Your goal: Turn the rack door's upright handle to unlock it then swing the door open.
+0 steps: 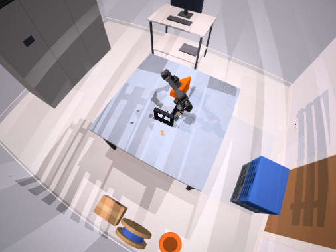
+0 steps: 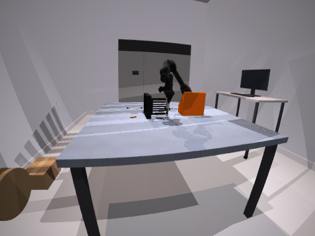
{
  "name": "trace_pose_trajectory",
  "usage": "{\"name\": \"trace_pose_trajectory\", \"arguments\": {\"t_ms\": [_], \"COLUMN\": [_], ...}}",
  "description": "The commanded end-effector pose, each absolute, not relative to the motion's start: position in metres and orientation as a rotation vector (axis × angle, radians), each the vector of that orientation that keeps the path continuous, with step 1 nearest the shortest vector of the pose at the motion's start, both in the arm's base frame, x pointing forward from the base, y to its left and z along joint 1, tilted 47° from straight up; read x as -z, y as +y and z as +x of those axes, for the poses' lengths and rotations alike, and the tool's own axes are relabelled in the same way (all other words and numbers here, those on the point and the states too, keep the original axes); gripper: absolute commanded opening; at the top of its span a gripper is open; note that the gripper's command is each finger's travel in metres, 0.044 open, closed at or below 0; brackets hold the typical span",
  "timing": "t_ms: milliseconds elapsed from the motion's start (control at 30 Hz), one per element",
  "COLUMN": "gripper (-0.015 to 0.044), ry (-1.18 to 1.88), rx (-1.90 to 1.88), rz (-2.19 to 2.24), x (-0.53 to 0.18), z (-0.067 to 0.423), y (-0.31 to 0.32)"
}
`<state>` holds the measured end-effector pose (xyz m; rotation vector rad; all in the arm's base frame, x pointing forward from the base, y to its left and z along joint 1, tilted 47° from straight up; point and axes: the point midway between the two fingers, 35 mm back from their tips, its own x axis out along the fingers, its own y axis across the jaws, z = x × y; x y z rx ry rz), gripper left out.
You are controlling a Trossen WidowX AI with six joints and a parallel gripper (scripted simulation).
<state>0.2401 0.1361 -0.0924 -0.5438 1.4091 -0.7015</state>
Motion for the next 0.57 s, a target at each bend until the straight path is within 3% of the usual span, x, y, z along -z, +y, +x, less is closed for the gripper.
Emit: {"name": "trace_pose_trajectory", "arguments": {"t_ms": [0, 533], "gripper": [0.0287, 0.0287], "ry": [1.408, 1.409], "rx": [0.701, 0.699], "rz": [-0.533, -0.532], "x": [0.088, 0.069], "z": [0.241, 0.241], "y": [0.143, 0.164]}}
